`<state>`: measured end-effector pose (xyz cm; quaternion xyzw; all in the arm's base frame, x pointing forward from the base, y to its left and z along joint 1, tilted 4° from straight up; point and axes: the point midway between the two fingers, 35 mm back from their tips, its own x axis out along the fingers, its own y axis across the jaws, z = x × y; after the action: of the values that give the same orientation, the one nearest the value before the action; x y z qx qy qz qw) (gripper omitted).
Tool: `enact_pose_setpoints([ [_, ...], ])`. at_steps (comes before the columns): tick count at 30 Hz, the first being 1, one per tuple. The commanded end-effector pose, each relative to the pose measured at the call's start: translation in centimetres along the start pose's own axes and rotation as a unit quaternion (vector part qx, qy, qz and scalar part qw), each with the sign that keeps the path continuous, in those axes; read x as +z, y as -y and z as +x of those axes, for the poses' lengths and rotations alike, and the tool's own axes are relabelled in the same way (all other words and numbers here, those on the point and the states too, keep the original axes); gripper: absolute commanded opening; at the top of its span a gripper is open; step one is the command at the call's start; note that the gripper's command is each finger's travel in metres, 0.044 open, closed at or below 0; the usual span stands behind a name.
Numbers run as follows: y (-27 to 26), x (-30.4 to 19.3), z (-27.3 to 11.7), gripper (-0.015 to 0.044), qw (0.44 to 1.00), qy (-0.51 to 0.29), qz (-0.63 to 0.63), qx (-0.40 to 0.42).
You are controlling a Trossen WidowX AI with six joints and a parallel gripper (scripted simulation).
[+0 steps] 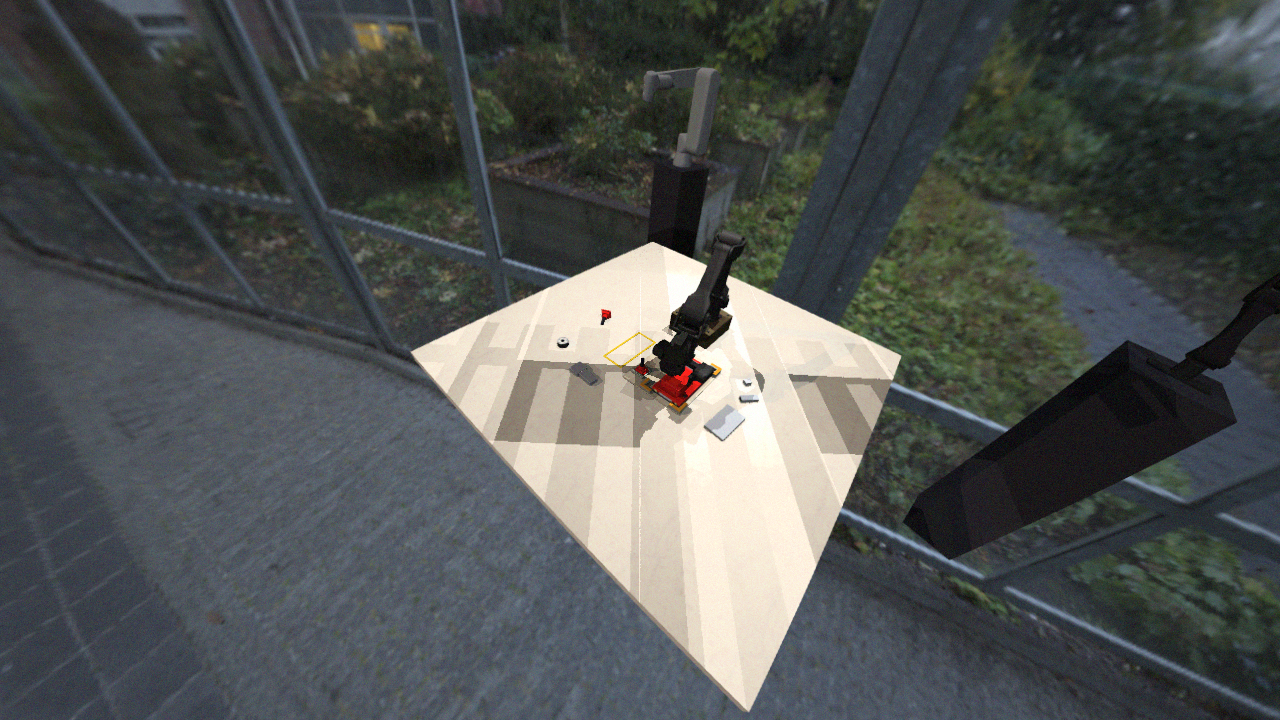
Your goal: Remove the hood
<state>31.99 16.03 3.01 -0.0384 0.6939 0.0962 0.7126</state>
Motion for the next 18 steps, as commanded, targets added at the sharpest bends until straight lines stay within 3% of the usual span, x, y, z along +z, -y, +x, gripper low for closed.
enact_pose_setpoints([
  [1, 0.0, 0.0, -0.3, 0.0000, 1.000, 0.000, -0.001, 0.000],
  [18, 0.0, 0.0, -1.5, 0.0000, 1.000, 0.000, -0.001, 0.000],
])
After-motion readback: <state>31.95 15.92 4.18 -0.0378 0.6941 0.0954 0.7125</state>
